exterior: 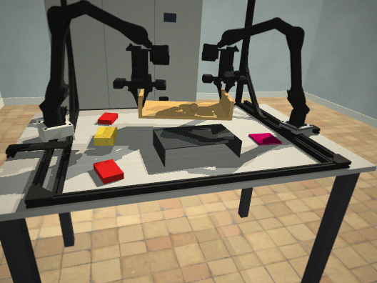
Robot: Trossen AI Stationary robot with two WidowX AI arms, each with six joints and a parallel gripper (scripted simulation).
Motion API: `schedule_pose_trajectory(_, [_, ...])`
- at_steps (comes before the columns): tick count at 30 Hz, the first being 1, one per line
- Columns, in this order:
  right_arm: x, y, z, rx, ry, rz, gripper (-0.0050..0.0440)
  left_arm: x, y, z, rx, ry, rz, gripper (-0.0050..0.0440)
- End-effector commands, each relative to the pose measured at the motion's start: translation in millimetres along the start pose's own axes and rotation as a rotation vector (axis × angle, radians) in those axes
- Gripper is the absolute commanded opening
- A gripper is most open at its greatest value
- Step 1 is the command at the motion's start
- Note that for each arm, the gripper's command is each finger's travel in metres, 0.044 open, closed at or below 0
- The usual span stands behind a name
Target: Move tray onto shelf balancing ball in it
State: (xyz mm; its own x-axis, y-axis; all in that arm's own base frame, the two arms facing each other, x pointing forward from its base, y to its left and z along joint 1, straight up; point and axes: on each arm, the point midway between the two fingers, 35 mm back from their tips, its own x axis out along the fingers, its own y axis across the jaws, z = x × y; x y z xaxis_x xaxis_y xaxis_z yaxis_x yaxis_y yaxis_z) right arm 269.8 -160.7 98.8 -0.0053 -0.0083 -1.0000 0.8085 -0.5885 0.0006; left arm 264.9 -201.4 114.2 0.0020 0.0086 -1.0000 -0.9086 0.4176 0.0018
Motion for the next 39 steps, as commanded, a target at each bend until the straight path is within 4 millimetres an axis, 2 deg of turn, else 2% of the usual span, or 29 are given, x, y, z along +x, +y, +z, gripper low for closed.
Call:
schedule_pose_trajectory(1, [1, 1, 2, -0.001, 0.016, 0.000, 0.0020, -2, 0, 2, 0.000, 0.015, -0.001, 0.0020])
schedule_pose_trajectory(39, [1, 2, 13, -0.001, 0.015, 0.001, 0.0020, -2, 2, 14, 0.000, 0.014, 0.000, 0.0020])
